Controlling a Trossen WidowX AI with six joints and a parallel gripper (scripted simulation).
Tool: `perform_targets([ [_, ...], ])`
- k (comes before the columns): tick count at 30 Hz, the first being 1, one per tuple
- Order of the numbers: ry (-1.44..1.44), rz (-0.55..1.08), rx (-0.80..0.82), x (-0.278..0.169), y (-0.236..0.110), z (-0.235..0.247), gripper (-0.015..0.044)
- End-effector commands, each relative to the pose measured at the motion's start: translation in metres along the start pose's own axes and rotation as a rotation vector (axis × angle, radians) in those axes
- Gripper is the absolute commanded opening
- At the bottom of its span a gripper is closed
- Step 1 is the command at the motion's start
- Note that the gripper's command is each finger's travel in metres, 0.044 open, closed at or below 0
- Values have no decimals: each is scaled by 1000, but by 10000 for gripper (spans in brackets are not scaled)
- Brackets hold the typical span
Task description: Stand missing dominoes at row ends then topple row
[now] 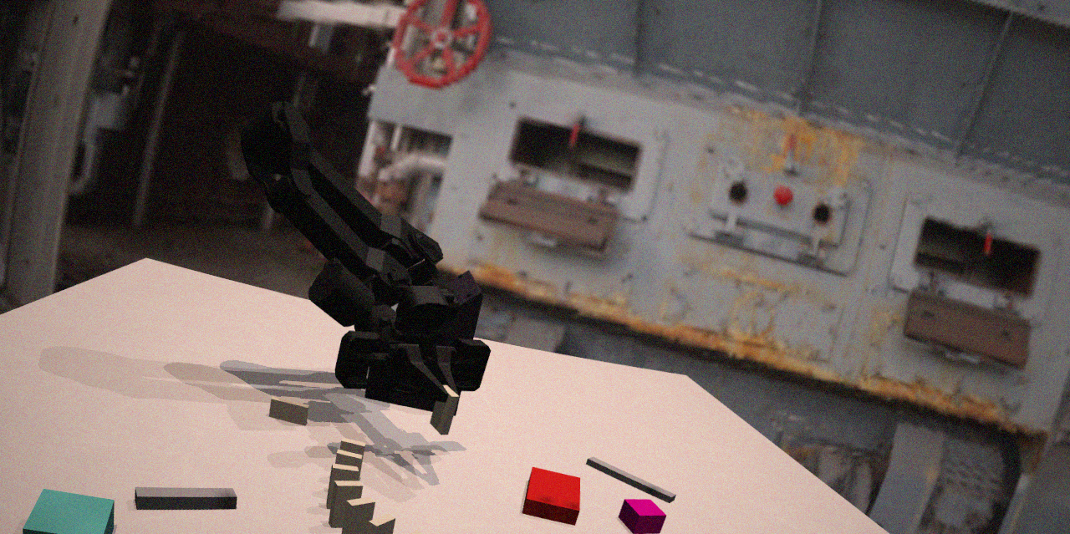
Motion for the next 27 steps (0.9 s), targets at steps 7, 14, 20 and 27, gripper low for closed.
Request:
perform_targets([
  [7, -11, -10, 3, -27, 6, -5, 26],
  [14, -9, -16, 4, -48, 7, -5, 26],
  [20, -6, -23, 2, -65, 7, -3, 26],
  [27, -5, -25, 1, -69, 7, -3, 26],
])
Point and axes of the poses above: the point midway between the two fingers, 35 mm back from their tips, its own y axis out along the fingers, its own z axis across the jaws, x = y × z, the point moved 6 cm from there along -y, back along the fingers, and after that the axes turned 6 degrees about y, right-handed, at the moved point
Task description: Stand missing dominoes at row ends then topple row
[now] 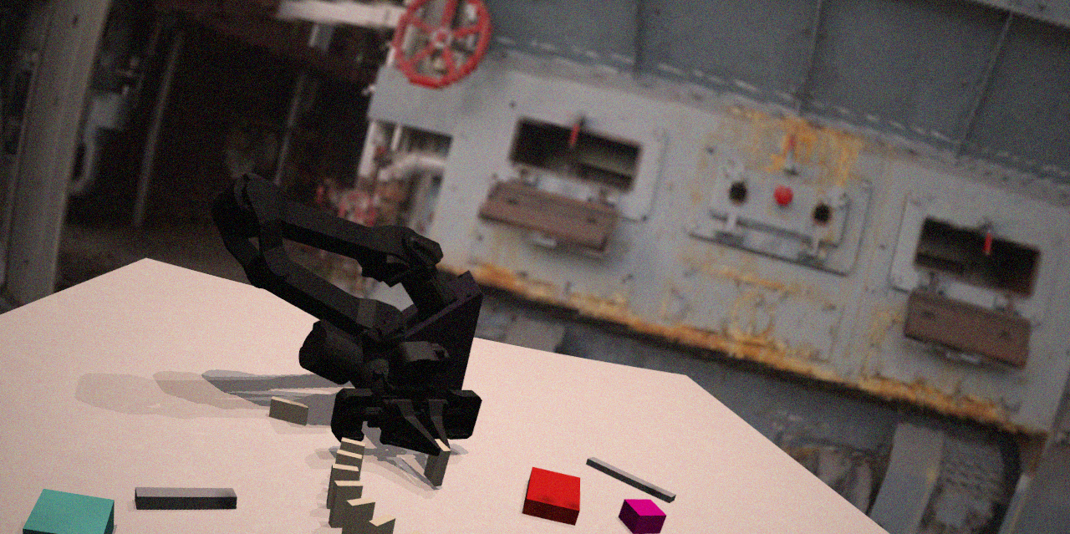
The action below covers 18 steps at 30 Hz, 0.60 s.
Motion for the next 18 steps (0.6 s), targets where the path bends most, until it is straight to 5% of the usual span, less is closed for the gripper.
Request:
perform_targets([
  [1, -14, -10, -3, -2, 2, -1, 26],
  [6, -14, -10, -3, -2, 2, -1, 26],
  [18, -14, -10, -3, -2, 2, -1, 341],
])
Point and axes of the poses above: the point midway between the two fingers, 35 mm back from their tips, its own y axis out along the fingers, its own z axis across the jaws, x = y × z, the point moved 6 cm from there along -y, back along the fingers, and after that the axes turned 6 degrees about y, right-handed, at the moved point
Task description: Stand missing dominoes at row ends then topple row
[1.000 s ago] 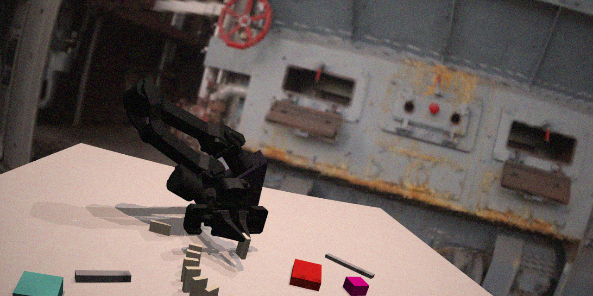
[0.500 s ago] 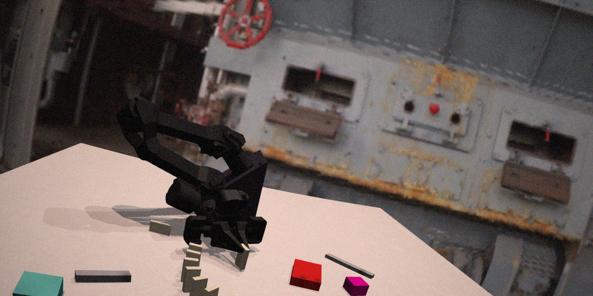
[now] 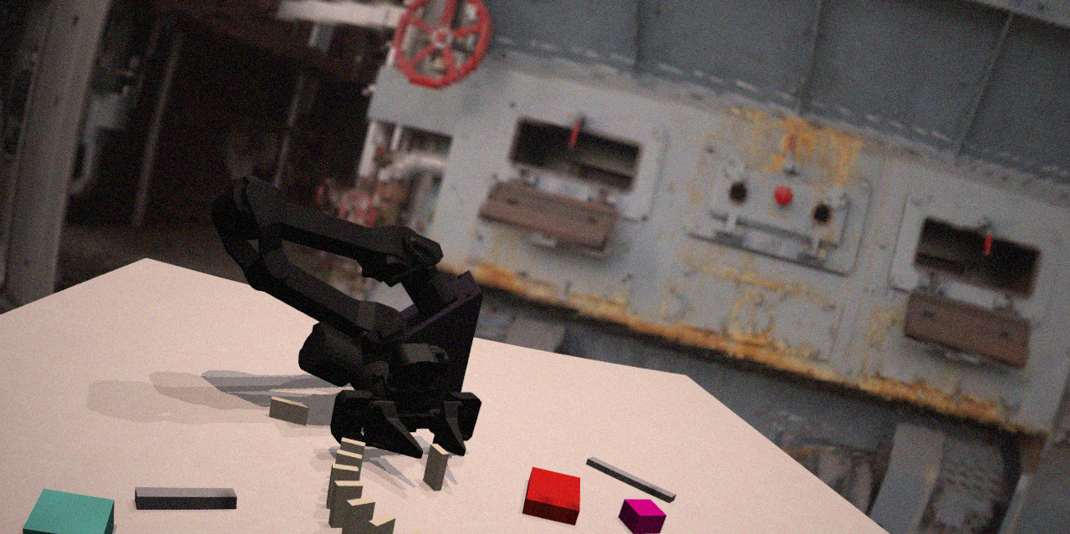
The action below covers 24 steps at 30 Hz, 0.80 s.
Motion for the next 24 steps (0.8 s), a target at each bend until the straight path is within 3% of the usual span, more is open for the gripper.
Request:
perform_targets([
  [1, -11, -6, -2, 0, 1, -1, 367],
  [4, -11, -5, -1, 2, 1, -1, 440],
  [10, -9, -7, 7, 47, -4, 4, 440],
  [16, -8, -7, 8, 49, -3, 4, 440],
  [24, 106, 26, 33, 73, 53, -12, 440],
])
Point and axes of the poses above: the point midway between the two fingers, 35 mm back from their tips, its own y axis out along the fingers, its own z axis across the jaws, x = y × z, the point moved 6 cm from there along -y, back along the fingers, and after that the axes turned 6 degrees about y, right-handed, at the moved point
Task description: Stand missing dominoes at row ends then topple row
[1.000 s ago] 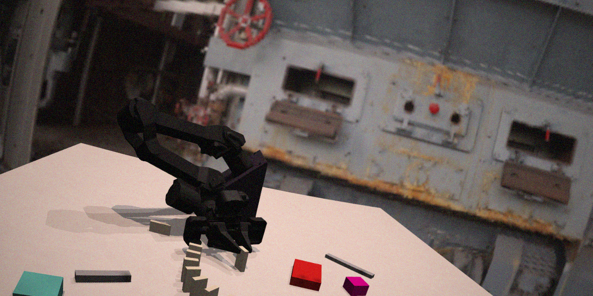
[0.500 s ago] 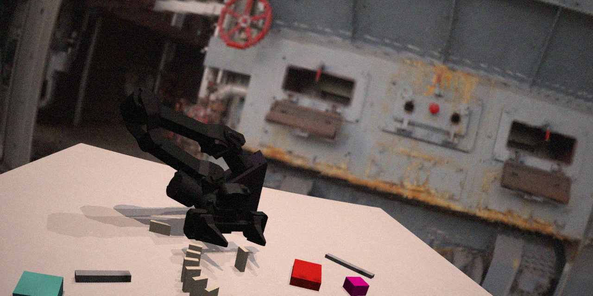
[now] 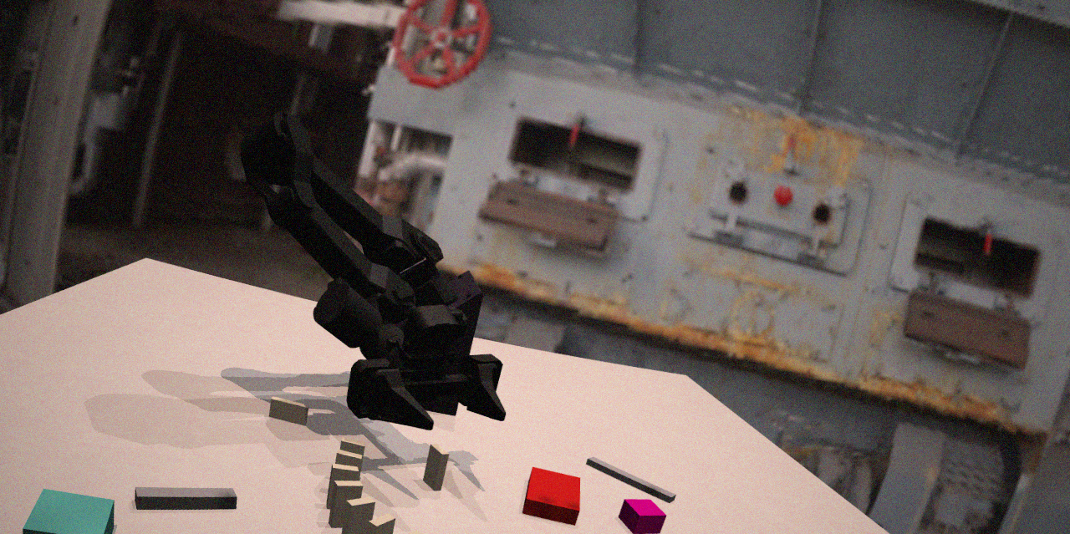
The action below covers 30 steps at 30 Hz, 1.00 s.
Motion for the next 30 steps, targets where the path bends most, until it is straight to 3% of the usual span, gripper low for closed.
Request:
perform_targets([
  [1, 73, 21, -14, 21, 31, -17, 440],
  [7, 368, 197, -5, 38, 68, -18, 440],
  [14, 854, 627, -114, 49, 95, 12, 440],
  [21, 1188, 964, -572, 59, 83, 27, 440],
  [30, 1247, 999, -1038, 78, 63, 23, 440],
])
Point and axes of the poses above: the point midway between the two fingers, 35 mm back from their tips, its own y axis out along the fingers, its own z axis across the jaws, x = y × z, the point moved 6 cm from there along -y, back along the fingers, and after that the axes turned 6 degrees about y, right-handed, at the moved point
